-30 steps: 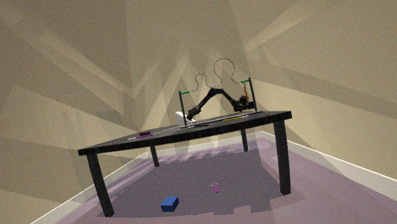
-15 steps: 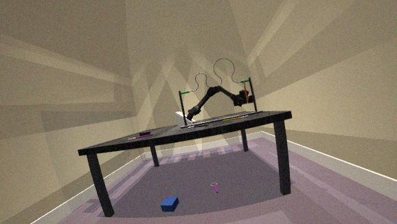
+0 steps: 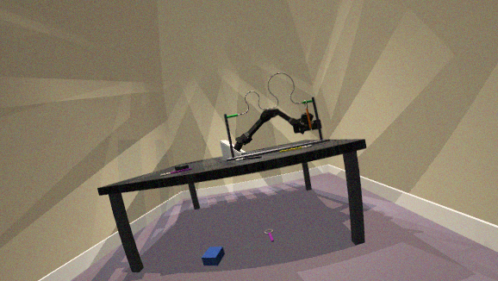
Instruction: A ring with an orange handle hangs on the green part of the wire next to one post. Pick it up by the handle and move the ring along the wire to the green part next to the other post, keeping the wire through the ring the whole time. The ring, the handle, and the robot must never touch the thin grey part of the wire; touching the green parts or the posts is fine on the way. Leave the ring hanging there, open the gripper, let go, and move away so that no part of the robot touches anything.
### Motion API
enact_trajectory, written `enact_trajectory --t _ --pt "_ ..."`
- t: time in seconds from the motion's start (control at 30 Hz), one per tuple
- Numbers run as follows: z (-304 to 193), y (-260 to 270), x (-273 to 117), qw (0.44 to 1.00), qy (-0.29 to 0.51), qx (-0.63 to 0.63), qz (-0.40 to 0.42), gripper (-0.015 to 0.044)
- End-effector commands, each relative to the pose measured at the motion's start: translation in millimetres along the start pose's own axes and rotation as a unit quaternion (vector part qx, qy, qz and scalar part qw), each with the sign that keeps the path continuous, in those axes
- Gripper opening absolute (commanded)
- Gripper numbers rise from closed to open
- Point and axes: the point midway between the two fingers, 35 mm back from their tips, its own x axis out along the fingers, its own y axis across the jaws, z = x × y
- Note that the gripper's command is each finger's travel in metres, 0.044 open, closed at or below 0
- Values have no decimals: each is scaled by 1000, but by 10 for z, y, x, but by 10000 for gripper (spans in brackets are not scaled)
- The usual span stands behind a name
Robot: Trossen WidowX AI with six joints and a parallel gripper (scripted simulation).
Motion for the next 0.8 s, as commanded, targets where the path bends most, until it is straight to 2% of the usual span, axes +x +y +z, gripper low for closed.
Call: enact_trajectory --t 0.0,0.77 --pt "16 20 56 1000 -1 4 2 160" --pt "23 13 417 1000 -1 3 3 160"
